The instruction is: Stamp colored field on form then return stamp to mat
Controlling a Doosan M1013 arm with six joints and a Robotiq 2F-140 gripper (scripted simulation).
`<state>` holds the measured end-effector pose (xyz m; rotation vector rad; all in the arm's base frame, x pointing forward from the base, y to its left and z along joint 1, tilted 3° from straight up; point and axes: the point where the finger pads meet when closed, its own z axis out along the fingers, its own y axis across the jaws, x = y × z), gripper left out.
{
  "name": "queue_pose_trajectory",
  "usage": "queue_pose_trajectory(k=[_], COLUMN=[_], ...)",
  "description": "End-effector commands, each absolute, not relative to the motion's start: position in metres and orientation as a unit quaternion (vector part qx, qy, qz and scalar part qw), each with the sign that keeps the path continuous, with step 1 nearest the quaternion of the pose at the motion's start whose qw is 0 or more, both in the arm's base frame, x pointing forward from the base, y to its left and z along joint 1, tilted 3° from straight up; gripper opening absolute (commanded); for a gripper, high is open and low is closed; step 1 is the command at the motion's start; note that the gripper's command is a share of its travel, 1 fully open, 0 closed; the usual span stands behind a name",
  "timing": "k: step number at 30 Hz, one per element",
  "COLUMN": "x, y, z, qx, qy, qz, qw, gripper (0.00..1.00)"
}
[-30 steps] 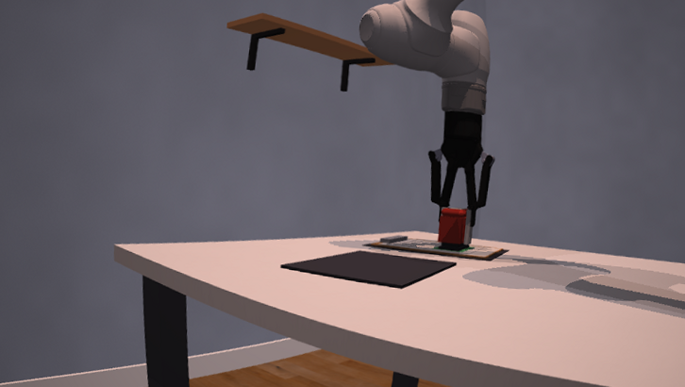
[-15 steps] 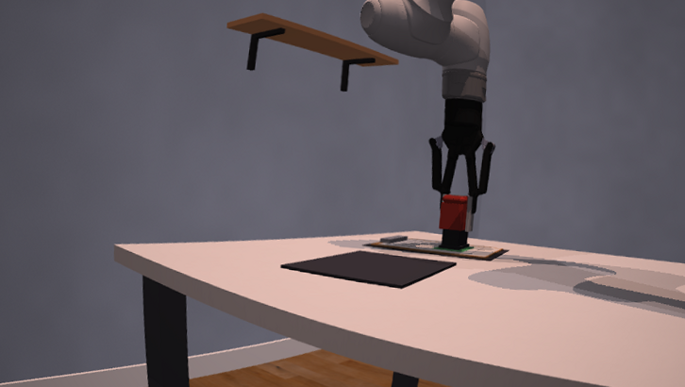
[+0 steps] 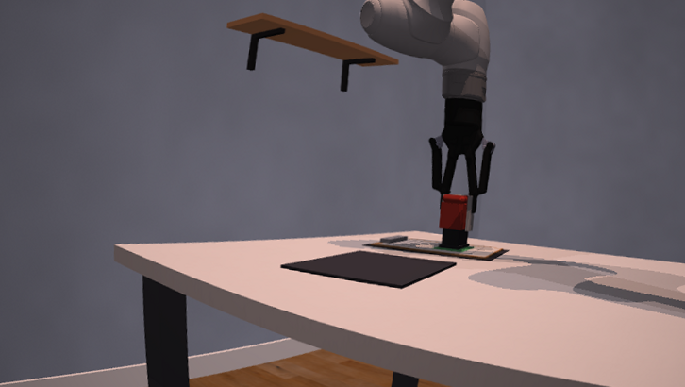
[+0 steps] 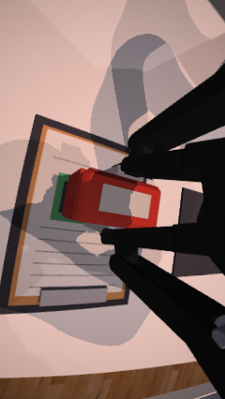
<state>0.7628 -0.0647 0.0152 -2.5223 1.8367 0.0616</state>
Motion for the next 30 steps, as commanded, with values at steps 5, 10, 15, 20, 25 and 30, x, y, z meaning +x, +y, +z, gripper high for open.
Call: queue_pose_trajectory(k=[5,10,15,20,25,30], x=[0.763,0.764,0.764,0.762,0.744,0.721], y=[-0.066,-0.066,-0.066,-0.040,0.051,0.125], z=[0.041,0.053,0.053,0.054,0.058,0.061], qx=[-0.808,-0.808,-0.808,-0.811,-0.835,-0.845], qy=[0.588,0.588,0.588,0.584,0.550,0.534], qz=[0.020,0.020,0.020,0.020,0.019,0.019], qw=[0.011,0.011,0.011,0.011,0.011,0.012], gripper=[0.16,0.16,0.16,0.16,0.16,0.16])
